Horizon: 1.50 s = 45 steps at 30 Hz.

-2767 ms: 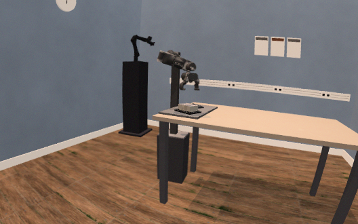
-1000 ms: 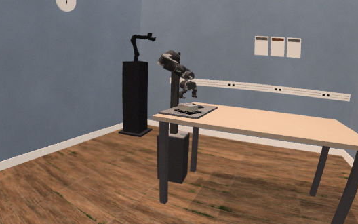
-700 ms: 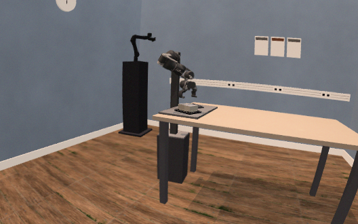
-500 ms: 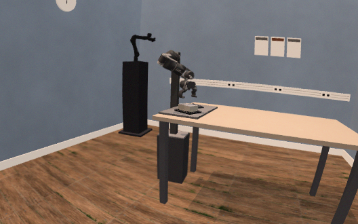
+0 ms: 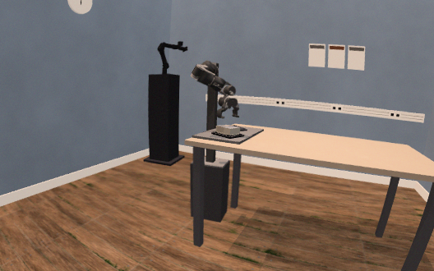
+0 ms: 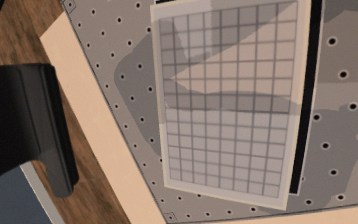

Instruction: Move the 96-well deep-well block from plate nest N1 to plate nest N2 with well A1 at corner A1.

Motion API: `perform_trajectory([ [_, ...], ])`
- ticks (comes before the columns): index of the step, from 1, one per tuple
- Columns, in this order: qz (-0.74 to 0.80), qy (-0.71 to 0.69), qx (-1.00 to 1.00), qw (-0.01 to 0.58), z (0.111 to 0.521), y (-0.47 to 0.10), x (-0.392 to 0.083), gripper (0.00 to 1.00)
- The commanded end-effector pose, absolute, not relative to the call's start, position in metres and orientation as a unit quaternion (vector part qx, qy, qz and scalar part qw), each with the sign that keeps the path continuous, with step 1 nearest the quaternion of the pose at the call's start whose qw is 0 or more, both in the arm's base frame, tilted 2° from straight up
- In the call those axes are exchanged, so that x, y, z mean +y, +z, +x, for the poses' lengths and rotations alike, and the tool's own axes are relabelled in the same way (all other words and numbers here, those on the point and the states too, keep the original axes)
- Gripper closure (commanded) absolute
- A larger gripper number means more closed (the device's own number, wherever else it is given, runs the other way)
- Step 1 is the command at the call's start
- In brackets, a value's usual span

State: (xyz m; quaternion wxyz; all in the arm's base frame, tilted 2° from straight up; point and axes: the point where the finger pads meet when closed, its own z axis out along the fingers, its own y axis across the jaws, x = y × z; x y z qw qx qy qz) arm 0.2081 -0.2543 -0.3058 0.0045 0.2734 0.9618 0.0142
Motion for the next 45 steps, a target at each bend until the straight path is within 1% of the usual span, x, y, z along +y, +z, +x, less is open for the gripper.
perform_trajectory([
  [1,0.274,0.014,0.962,0.006,0.209,-0.304,-0.256,0.23],
  [38,0.274,0.012,0.962,0.005,0.209,-0.304,-0.258,0.23],
  [43,0.274,0.014,0.962,0.006,0.211,-0.358,-0.258,0.23],
  [45,0.274,0.014,0.962,0.006,0.211,-0.358,-0.258,0.23],
])
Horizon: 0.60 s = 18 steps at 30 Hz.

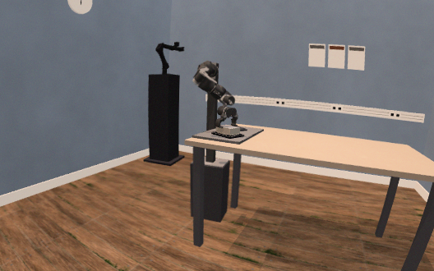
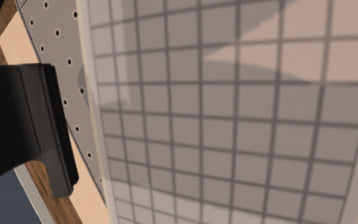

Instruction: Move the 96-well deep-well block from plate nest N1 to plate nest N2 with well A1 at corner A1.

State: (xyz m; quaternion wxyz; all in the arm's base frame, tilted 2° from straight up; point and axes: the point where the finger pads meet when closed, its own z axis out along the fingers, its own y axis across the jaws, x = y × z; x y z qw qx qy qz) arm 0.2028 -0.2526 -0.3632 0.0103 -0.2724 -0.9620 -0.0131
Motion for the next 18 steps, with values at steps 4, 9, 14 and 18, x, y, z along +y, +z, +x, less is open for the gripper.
perform_trajectory([
  [4,-0.274,-0.014,-0.962,-0.006,0.211,-0.358,-0.258,0.23],
  [9,-0.274,-0.014,-0.962,-0.006,0.211,-0.358,-0.258,0.23],
  [14,-0.274,-0.013,-0.962,-0.006,0.211,-0.375,-0.257,0.23],
  [18,-0.274,-0.014,-0.962,-0.006,0.211,-0.380,-0.257,0.23],
])
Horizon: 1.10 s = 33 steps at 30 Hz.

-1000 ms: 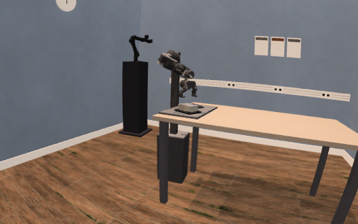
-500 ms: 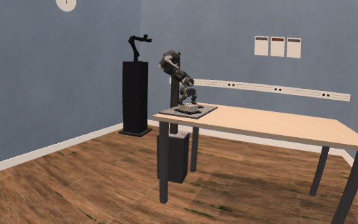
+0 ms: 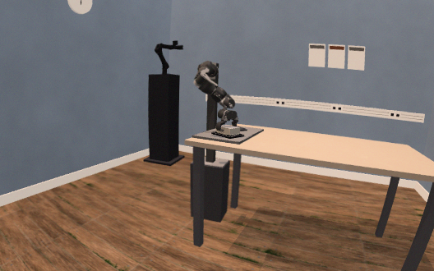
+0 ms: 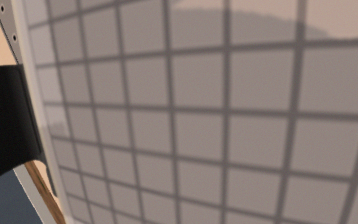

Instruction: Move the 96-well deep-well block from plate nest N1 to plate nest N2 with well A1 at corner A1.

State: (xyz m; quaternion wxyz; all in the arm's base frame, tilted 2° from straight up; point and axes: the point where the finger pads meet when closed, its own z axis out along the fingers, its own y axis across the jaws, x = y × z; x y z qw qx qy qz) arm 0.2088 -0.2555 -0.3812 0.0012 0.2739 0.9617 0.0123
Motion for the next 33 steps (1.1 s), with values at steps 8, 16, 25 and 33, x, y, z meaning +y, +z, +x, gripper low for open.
perform_trajectory([
  [8,0.274,0.014,0.962,0.006,0.211,-0.380,-0.257,0.23],
  [16,0.274,0.014,0.962,0.006,0.212,-0.376,-0.257,0.23],
  [25,0.274,0.014,0.962,0.006,0.212,-0.376,-0.257,0.23],
  [33,0.274,0.015,0.962,0.005,0.210,-0.398,-0.256,0.23],
])
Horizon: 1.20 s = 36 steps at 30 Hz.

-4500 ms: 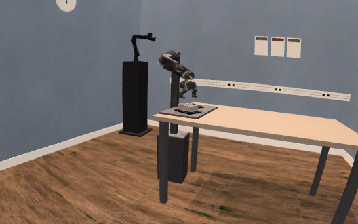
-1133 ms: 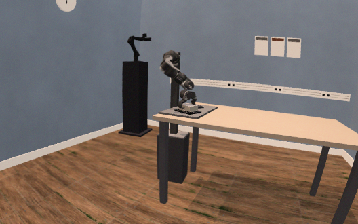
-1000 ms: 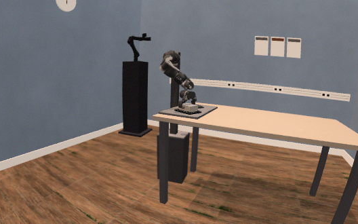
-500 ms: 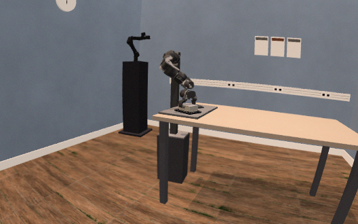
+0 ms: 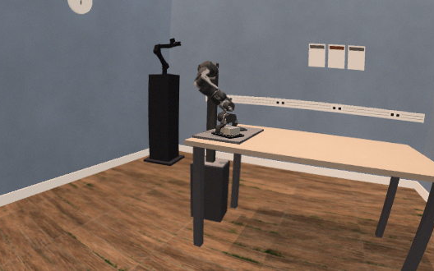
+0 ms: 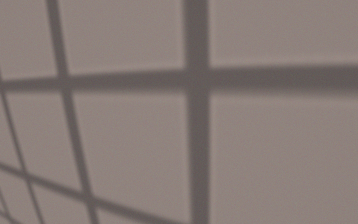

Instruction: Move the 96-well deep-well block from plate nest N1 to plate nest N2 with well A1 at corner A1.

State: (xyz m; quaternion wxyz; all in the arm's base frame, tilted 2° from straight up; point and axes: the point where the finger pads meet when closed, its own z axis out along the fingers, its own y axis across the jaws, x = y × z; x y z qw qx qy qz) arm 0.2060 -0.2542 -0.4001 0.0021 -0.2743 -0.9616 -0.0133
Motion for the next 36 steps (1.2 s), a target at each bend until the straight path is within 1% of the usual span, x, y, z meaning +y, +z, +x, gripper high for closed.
perform_trajectory([
  [1,-0.274,-0.015,-0.962,-0.005,0.2097,-0.3979,-0.2559,0.23],
  [27,-0.275,-0.013,-0.961,-0.007,0.2137,-0.3917,-0.2591,0.23],
  [36,-0.274,-0.012,-0.962,-0.004,0.2087,-0.3947,-0.2572,0.23],
])
